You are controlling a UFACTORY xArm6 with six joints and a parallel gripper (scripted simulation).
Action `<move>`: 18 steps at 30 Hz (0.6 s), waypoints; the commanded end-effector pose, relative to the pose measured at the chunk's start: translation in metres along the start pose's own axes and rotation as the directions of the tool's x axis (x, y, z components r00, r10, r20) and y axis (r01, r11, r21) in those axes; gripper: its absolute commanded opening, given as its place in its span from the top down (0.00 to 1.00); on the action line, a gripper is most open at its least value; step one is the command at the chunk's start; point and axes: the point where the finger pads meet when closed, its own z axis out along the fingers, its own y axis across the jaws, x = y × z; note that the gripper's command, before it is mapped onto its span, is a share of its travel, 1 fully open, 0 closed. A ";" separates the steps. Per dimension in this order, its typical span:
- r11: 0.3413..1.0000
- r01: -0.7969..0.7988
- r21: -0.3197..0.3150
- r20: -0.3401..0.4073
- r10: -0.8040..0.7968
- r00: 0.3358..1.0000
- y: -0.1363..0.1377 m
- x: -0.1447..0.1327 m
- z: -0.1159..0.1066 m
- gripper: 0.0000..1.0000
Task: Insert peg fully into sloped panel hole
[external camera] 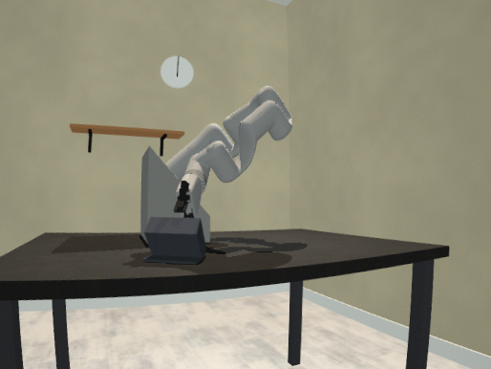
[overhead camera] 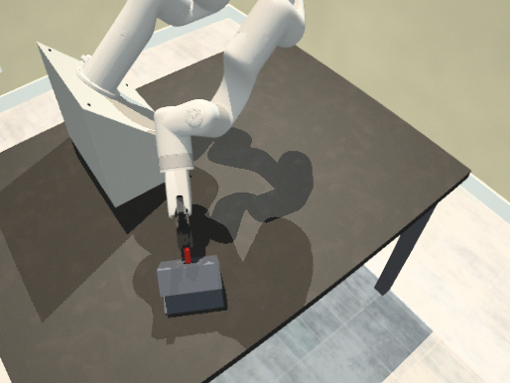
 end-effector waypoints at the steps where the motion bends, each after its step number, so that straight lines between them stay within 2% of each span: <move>1: 1.000 -0.001 -0.002 0.000 0.001 1.000 0.001 0.000 0.000 0.02; 11: 1.000 -0.001 -0.001 0.000 0.001 1.000 0.001 0.000 -0.002 0.00; 18: 1.000 -0.001 -0.001 0.000 0.001 1.000 0.003 0.002 -0.020 0.00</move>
